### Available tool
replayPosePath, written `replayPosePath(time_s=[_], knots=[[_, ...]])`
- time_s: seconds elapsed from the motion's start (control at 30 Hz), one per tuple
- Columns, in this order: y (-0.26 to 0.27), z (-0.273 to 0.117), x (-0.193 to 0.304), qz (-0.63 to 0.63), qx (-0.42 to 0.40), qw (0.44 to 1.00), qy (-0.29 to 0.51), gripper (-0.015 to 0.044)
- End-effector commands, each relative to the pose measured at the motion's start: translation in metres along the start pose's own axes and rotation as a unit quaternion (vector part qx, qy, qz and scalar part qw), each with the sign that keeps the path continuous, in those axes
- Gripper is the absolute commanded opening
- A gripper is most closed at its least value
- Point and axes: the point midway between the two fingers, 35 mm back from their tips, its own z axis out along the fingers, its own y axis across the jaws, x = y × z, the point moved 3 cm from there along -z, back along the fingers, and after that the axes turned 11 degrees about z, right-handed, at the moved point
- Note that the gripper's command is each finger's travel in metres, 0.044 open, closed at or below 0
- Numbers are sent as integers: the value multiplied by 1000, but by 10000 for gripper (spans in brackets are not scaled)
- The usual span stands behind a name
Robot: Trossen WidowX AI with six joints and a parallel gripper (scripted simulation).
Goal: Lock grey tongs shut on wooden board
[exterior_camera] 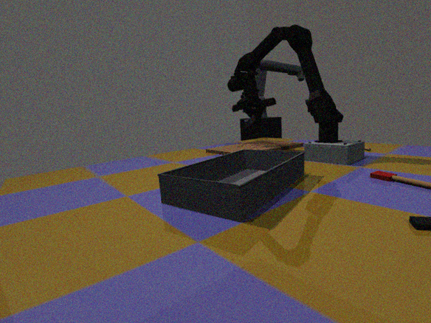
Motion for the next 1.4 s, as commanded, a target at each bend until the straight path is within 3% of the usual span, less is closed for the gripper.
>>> replayPosePath(time_s=[0.0,0.13,1.37], knots=[[-5,-4,6,-4,13,999,-49,-150],[-6,-6,10,-7,21,996,-84,-150],[-10,38,3,-8,20,996,-84,-150]])
